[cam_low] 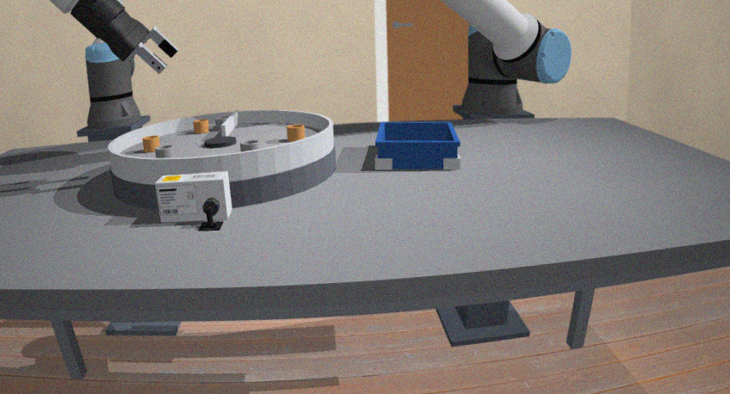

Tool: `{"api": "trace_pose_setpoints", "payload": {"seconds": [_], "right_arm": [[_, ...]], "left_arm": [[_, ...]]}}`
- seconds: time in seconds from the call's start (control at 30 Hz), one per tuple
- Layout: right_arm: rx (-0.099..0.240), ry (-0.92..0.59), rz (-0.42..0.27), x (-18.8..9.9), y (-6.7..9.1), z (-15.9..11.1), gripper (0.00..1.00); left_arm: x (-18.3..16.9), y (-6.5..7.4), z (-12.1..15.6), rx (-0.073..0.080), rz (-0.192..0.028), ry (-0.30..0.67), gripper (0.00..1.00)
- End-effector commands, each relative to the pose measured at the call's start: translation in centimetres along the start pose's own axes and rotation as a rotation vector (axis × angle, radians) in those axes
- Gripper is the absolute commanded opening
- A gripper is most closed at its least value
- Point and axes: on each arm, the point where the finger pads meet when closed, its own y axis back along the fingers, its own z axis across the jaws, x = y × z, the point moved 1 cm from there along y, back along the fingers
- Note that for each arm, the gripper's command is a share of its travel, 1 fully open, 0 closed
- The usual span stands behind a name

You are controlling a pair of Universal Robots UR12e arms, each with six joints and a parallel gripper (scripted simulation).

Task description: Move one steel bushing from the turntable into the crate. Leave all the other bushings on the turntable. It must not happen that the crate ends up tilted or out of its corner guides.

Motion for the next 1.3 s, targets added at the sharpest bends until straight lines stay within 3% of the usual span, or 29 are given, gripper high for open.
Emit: {"api": "trace_pose_setpoints", "payload": {"seconds": [0.0, 0.3, 0.47, 0.53, 0.63, 0.83, 1.03, 1.1, 1.27], "right_arm": [[0.0, -0.01, -0.004, -0.2, 0.1, -0.4, 1.0], [0.0, -0.01, -0.004, -0.2, 0.1, -0.4, 1.0], [0.0, -0.01, -0.004, -0.2, 0.1, -0.4, 1.0], [0.0, -0.01, -0.004, -0.2, 0.1, -0.4, 1.0], [0.0, -0.01, -0.004, -0.2, 0.1, -0.4, 1.0], [0.0, -0.01, -0.004, -0.2, 0.1, -0.4, 1.0], [0.0, -0.01, -0.004, -0.2, 0.1, -0.4, 1.0], [0.0, -0.01, -0.004, -0.2, 0.1, -0.4, 1.0], [0.0, -0.01, -0.004, -0.2, 0.1, -0.4, 1.0]], "left_arm": [[0.1, 0.1, -0.1, -0.001, -0.002, 0.0, 1.0], [0.0, 0.1, -0.1, -0.006, -0.007, 0.011, 1.0], [-0.2, 0.1, -0.3, -0.023, -0.026, 0.05, 1.0], [-0.2, 0.1, -0.3, -0.023, -0.026, 0.05, 1.0], [-0.4, 0.1, -0.5, -0.039, -0.046, 0.09, 1.0], [-1.0, -0.2, -1.3, -0.082, -0.111, 0.208, 1.0], [-1.6, -0.7, -2.5, -0.127, -0.205, 0.363, 1.0], [-1.6, -0.7, -2.5, -0.127, -0.205, 0.363, 1.0], [-1.9, -1.6, -3.8, -0.155, -0.299, 0.501, 1.0]]}}
